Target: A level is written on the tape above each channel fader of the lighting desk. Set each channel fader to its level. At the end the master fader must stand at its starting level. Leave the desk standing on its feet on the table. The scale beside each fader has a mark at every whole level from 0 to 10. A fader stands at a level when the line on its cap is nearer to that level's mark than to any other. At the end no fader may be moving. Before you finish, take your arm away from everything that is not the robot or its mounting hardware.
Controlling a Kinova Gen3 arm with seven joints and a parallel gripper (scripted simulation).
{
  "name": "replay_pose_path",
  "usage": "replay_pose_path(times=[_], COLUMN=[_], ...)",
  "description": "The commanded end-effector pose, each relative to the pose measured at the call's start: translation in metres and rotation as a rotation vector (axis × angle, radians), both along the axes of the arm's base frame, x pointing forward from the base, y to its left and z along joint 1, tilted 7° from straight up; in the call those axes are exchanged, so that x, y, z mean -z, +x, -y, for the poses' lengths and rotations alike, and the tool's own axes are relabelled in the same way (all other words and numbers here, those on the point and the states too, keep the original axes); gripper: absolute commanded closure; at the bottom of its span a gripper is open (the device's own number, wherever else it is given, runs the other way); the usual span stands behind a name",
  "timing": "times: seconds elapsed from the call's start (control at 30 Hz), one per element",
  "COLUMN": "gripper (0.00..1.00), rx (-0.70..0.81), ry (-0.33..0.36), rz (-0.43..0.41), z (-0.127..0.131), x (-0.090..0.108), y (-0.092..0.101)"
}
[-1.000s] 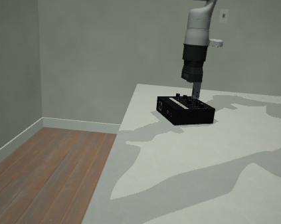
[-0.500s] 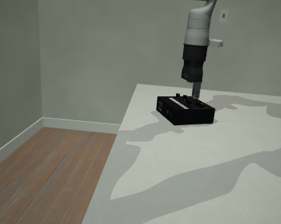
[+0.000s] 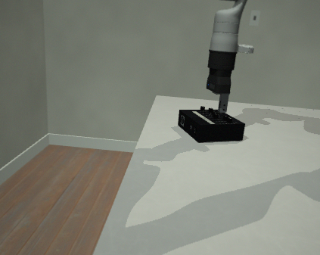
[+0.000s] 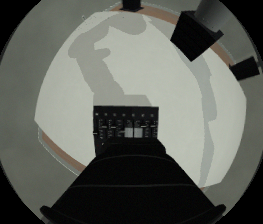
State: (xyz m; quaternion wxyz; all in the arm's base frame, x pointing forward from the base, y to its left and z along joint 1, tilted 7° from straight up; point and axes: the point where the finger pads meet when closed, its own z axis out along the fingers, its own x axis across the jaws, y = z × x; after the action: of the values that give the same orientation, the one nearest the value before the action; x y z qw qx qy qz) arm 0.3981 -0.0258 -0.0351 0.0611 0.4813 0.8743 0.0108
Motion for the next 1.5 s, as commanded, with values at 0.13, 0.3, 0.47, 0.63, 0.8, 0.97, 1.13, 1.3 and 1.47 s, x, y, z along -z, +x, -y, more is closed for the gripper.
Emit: replay_pose_path(times=[0.13, 0.3, 0.47, 0.63, 0.8, 0.97, 1.13, 1.3, 1.47], gripper=[1.0, 1.0, 1.0, 1.0, 1.0, 1.0, 1.0, 1.0, 1.0], rx=[-0.004, -0.004, -0.004, -0.004, -0.004, -0.004, -0.004, -0.004, -0.004], ry=[0.0, 0.0, 0.0, 0.0, 0.0, 0.0, 0.0, 0.0, 0.0], rz=[-0.001, -0.001, -0.001, -0.001, -0.001, -0.001, -0.001, -0.001, -0.001], z=[0.0003, 0.0004, 0.0005, 0.0006, 0.0006, 0.0006, 0.0006, 0.0004, 0.0001], x=[0.0051, 0.0073, 0.0106, 0.0123, 0.0126, 0.0126, 0.0126, 0.0125, 0.0125], y=[-0.001, -0.0007, -0.0004, -0.0002, -0.0001, -0.0001, -0.0001, 0.0002, 0.0006])
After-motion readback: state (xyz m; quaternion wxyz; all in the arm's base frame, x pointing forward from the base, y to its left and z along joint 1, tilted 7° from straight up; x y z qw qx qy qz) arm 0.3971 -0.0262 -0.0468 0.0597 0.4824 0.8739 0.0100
